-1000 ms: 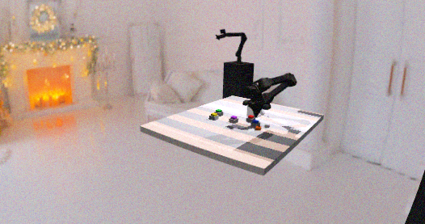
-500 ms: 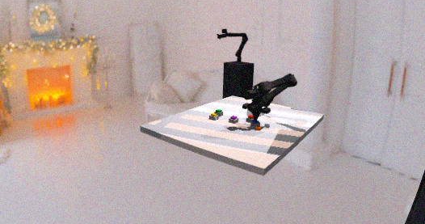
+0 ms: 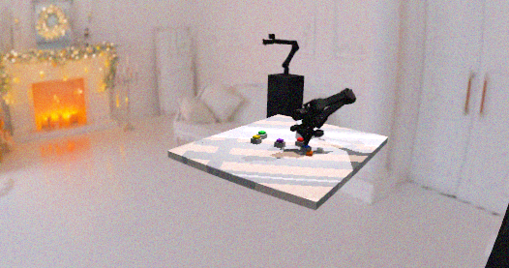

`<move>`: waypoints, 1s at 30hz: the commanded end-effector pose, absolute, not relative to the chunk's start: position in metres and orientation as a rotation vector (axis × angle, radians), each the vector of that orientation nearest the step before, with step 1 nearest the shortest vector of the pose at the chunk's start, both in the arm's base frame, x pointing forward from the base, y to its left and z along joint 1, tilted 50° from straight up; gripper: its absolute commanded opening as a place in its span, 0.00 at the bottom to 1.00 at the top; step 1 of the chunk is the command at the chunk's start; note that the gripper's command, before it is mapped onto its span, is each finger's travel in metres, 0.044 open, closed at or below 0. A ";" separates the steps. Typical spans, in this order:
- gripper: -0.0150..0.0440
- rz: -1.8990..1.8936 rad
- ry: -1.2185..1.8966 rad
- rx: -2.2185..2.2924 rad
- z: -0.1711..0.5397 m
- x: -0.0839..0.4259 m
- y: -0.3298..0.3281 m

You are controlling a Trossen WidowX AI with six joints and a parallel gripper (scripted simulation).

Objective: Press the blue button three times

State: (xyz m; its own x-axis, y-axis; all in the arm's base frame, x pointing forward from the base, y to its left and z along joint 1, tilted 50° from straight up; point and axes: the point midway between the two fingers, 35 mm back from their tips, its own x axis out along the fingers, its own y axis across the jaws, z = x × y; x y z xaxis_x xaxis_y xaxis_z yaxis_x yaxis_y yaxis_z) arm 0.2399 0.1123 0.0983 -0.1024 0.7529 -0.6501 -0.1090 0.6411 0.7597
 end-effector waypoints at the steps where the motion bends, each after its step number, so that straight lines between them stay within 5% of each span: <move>1: 0.29 0.794 1.510 0.568 0.099 0.240 0.113; 30: 0.29 0.793 1.510 0.567 0.103 0.241 0.107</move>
